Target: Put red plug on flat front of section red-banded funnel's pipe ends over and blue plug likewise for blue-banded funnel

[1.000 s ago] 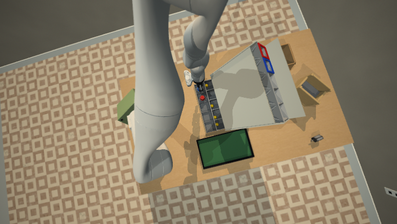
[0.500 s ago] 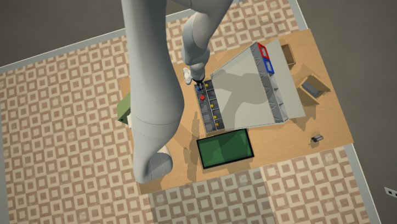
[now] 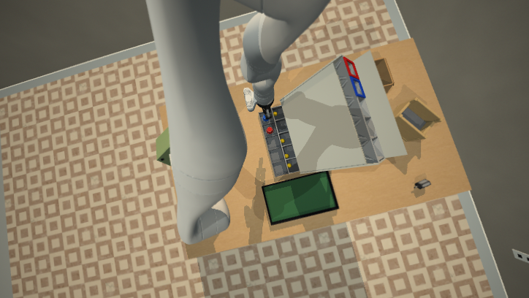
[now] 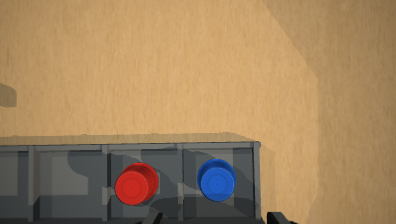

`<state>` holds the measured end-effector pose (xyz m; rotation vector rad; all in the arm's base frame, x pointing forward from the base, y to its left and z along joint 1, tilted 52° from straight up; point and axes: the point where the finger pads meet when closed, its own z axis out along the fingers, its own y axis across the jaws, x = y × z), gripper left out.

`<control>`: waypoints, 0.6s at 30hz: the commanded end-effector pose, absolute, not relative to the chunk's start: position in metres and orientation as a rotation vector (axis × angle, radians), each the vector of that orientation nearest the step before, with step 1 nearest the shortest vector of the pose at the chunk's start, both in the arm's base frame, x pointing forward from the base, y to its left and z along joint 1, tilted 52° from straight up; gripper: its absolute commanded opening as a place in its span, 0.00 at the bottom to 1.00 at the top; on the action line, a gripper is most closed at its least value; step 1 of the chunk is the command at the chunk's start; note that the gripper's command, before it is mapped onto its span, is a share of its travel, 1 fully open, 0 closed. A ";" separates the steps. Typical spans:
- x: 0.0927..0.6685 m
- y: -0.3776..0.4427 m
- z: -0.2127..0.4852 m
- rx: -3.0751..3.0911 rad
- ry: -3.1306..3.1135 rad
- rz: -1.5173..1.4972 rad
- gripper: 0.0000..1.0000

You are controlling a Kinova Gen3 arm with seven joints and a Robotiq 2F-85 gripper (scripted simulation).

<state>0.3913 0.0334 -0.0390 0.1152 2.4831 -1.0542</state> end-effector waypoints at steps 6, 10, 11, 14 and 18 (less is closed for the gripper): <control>0.377 0.023 0.083 0.116 2.482 -1.056 0.65; 0.374 0.022 0.102 0.116 2.482 -1.056 0.65; 0.374 0.022 0.102 0.116 2.482 -1.056 0.65; 0.374 0.022 0.102 0.116 2.482 -1.056 0.65; 0.368 0.018 0.153 0.117 2.478 -1.063 0.65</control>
